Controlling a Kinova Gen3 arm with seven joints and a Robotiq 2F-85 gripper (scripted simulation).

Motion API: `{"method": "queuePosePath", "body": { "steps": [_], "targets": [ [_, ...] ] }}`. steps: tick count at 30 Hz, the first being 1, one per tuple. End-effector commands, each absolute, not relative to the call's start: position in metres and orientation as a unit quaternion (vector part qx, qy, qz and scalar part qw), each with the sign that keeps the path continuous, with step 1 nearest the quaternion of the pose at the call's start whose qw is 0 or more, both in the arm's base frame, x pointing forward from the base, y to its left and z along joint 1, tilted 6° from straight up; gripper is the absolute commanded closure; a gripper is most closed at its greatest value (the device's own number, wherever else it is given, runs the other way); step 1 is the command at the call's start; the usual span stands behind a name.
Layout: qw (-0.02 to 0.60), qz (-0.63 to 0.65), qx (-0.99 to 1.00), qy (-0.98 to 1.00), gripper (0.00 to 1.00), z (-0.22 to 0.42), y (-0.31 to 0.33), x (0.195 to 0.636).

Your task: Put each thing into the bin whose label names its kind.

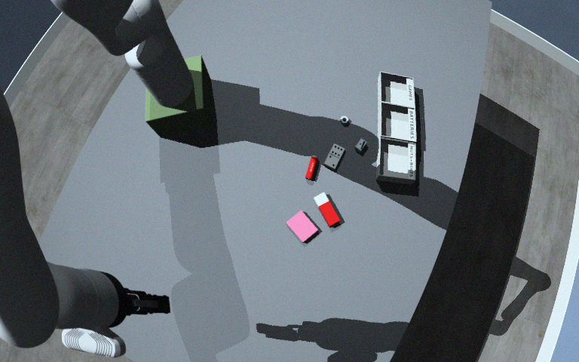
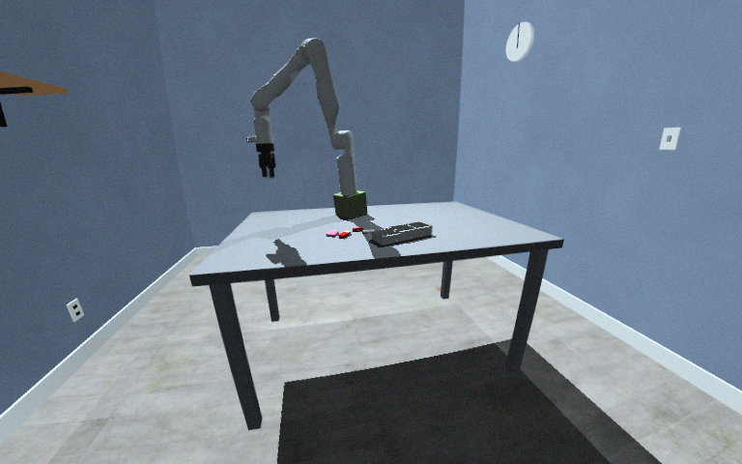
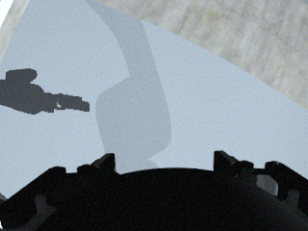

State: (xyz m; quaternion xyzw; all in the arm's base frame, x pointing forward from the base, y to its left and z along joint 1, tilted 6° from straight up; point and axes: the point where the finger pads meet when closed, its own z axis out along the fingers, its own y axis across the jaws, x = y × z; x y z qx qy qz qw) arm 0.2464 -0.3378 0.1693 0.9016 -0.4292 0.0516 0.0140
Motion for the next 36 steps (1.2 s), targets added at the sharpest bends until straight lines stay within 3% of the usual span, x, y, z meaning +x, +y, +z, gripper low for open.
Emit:
{"method": "queuePosePath", "body": {
  "steps": [1,17,18,24,36],
  "targets": [
    [0.014,0.052,0.902,-0.429,0.0,0.17,-0.338,0.247],
    [0.014,0.052,0.902,-0.429,0.0,0.17,-0.338,0.247],
    [0.014,0.053,0.902,-0.428,0.91,0.16,-0.339,0.248],
    [0.014,0.054,0.887,-0.458,0.91,0.141,-0.333,0.251],
    [0.02,0.04,0.977,-0.209,0.91,0.139,-0.289,0.288]
  ]
}}
